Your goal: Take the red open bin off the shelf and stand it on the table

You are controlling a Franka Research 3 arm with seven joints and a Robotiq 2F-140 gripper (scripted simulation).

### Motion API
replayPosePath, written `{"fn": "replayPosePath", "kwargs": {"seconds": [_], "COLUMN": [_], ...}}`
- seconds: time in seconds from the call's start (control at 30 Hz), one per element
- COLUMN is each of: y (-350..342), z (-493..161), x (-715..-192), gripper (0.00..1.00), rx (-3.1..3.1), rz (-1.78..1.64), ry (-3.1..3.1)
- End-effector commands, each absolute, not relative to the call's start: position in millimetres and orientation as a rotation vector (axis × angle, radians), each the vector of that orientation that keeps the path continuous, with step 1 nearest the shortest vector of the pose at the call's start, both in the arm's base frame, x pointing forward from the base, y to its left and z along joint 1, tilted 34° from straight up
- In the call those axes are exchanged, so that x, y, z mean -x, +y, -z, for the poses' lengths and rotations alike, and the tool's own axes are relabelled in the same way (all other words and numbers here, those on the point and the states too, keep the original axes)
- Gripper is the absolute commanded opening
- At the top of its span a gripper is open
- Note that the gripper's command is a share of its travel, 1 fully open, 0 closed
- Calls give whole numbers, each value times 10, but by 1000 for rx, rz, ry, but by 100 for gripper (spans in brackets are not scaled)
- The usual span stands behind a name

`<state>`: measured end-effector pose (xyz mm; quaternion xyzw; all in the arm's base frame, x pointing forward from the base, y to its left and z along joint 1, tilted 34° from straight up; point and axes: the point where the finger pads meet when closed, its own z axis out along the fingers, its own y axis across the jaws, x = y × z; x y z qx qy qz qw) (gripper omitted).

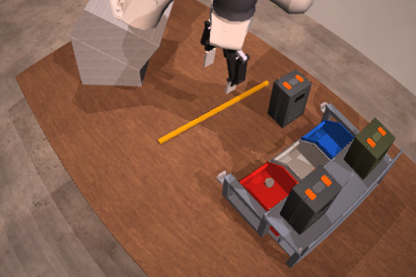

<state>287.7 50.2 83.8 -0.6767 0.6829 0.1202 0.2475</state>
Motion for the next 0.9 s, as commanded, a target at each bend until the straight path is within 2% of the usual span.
{"fn": "replayPosePath", "kwargs": {"seconds": [0.0, 0.17, 0.2, 0.33, 0.73, 0.77, 0.87], "y": [504, 504, 502, 504, 504, 502, 504], "z": [-838, -838, -838, -838, -838, -838, -838], "x": [-2873, -2873, -2876, -2873, -2873, -2876, -2874], "gripper": [57, 57, 57, 57, 57, 57, 57], "rx": [1734, 1734, 1824, 1734, 1734, 1824, 1758], "rz": [-38, -38, -269, -38, -38, -269, -95], "ry": [1866, 1866, 1865, 1866, 1866, 1865, 1867]}}
